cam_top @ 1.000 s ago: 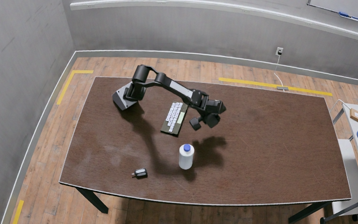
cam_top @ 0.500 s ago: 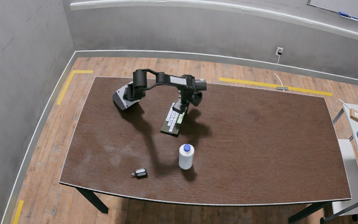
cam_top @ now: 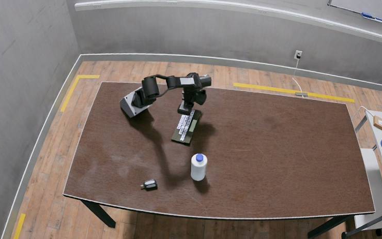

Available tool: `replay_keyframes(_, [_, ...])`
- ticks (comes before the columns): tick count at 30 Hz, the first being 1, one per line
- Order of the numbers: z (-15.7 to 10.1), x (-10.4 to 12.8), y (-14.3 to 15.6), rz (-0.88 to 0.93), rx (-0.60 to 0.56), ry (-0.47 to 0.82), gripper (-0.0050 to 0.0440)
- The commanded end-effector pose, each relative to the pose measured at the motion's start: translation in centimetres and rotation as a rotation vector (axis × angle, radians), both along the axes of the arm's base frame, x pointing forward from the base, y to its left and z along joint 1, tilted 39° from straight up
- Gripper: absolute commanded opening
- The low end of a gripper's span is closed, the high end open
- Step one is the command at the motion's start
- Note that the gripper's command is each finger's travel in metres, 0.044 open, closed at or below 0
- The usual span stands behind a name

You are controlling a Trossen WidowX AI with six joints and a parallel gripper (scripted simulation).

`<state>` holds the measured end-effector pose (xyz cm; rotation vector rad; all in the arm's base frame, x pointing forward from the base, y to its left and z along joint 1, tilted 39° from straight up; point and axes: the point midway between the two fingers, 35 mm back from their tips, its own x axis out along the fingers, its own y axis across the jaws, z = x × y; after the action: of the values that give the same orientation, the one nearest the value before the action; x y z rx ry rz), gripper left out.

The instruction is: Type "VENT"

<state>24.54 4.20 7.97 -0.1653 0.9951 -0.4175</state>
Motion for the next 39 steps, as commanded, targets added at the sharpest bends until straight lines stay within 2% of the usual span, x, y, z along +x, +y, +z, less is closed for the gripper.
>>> replay_keyframes(1, [0.3,0.0,0.2,0.0,0.006,-0.013,-0.005])
replay_keyframes(5, [0.9,-0.6,-1.9,0.0,0.008,-0.003,-0.005])
replay_keyframes(7, [0.9,-0.6,-1.9,0.0,0.008,-0.003,-0.005])
replay_keyframes(10, [1.9,-1.5,-4.7,0.001,0.006,-0.006,-0.005])
replay_keyframes(12, [2.2,-1.9,-5.6,0.001,0.003,-0.008,-0.005])
replay_keyframes(28, [2.4,-1.8,-5.7,0.001,0.005,-0.014,-0.005])
replay_keyframes(36, [4.1,-3.2,-10.7,0.001,0.003,-0.011,-0.005])
replay_keyframes(39, [4.6,-3.5,-11.4,0.002,-0.003,-0.02,-0.005])
